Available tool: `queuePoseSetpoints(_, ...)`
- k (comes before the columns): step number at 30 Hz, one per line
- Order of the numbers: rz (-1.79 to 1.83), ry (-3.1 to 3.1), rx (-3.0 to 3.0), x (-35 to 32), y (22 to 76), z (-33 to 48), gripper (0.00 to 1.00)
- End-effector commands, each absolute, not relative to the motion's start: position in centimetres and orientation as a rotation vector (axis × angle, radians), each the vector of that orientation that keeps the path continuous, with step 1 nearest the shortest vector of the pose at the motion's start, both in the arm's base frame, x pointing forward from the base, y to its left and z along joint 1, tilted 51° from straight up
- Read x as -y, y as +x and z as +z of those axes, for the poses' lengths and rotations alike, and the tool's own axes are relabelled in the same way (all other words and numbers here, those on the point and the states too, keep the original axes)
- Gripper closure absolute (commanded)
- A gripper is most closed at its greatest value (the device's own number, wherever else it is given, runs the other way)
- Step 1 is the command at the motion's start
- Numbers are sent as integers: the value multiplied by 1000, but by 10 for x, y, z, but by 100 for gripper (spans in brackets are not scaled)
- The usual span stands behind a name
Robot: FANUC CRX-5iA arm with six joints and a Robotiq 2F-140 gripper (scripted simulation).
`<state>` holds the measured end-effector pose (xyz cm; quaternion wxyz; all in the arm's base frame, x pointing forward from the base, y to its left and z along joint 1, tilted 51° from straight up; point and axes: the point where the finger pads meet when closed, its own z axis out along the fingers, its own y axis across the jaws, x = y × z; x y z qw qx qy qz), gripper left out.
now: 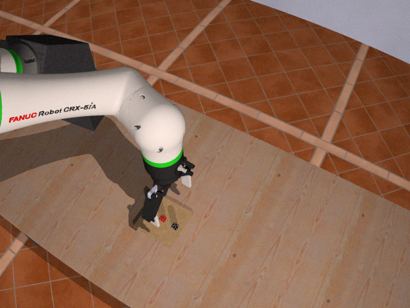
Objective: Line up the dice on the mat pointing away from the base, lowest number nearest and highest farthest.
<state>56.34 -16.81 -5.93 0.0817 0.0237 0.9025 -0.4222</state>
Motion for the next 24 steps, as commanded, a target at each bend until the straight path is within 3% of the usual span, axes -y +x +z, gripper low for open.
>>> queuePoseSetpoints(1, -1262, 71, -2697, 162, 562, -54, 0)
queuePoseSetpoints(24, -1262, 71, -2697, 157, 562, -50, 0)
